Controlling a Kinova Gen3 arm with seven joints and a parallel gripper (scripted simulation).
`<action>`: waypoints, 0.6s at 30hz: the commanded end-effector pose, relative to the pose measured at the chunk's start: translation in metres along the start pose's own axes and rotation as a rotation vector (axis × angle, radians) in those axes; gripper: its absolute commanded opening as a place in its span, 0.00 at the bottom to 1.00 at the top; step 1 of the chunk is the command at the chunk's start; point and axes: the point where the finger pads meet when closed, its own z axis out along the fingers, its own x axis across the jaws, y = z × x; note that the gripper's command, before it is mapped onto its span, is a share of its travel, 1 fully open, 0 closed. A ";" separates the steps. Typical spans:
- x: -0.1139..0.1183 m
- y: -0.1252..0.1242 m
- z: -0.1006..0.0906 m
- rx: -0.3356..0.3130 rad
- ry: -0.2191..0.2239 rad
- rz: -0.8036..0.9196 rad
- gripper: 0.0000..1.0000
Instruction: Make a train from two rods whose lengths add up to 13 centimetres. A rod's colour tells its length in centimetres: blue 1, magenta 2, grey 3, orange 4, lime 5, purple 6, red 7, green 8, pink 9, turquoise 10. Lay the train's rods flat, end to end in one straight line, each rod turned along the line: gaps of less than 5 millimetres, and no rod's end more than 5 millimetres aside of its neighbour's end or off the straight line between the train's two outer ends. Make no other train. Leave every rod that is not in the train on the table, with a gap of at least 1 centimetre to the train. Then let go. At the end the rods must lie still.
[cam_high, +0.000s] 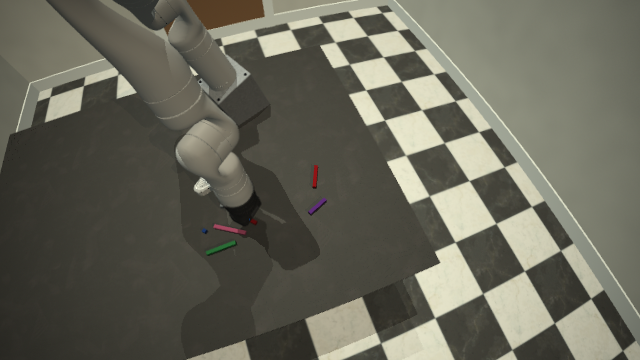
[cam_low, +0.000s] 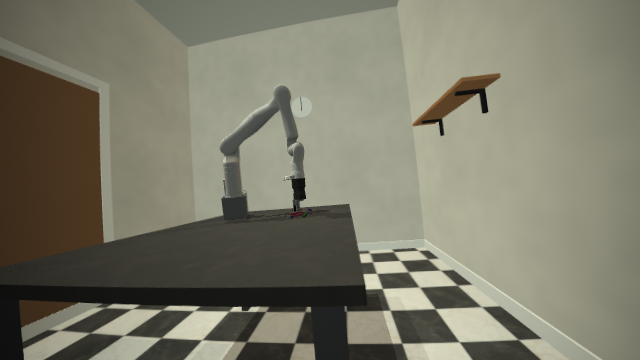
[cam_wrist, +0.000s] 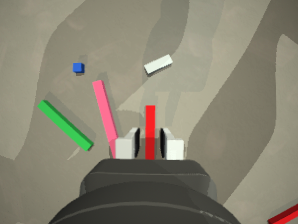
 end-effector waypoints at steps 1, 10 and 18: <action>0.000 0.001 -0.001 -0.001 -0.001 0.000 0.54; 0.000 0.001 0.000 -0.001 -0.001 0.000 0.54; 0.000 0.001 0.004 -0.001 -0.001 0.000 0.54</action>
